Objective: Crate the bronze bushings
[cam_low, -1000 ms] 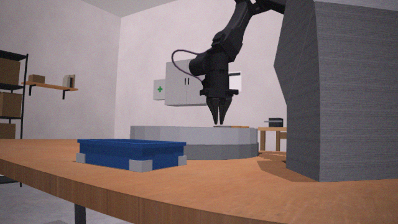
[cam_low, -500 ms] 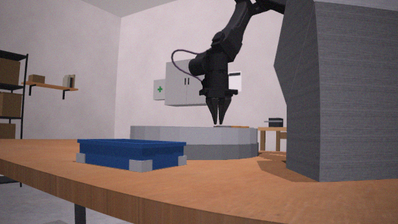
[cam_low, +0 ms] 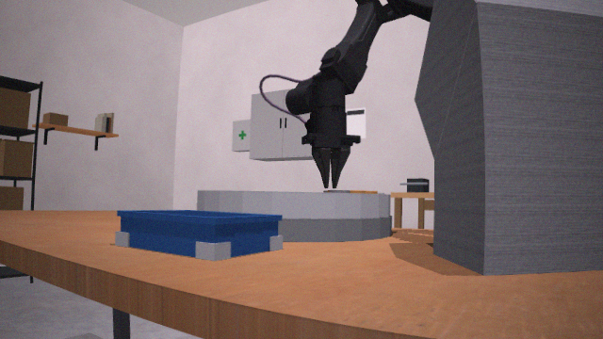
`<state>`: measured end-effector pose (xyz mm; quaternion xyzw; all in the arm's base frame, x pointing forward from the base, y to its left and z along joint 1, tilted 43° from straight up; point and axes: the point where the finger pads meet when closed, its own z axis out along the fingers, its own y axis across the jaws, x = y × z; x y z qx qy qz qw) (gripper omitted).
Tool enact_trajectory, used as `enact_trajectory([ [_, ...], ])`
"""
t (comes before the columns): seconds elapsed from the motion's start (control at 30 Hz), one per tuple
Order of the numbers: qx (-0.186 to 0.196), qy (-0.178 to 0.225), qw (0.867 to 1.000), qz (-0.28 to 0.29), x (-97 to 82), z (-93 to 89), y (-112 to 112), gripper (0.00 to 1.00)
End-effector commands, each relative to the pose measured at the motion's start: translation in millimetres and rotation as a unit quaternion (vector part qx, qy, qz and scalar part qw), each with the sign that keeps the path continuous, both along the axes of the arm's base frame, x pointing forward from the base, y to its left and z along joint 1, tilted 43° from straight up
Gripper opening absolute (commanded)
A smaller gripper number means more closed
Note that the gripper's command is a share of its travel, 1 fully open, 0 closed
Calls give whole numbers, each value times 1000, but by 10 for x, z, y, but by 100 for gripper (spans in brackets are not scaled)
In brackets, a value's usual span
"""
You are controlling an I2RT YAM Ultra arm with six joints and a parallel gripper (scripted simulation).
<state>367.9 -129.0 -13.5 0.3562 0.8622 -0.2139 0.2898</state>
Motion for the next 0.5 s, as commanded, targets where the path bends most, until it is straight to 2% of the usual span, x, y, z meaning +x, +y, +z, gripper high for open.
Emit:
enact_trajectory([
  [0.0, -7, -20, 1000, 11, 101, 146, 69, 15],
  [0.27, -7, -25, 1000, 12, 132, 158, 66, 15],
  [0.33, -5, -12, 1000, 14, 132, 40, 63, 15],
  [0.47, -1, -14, 1000, 6, 148, -9, -36, 15],
])
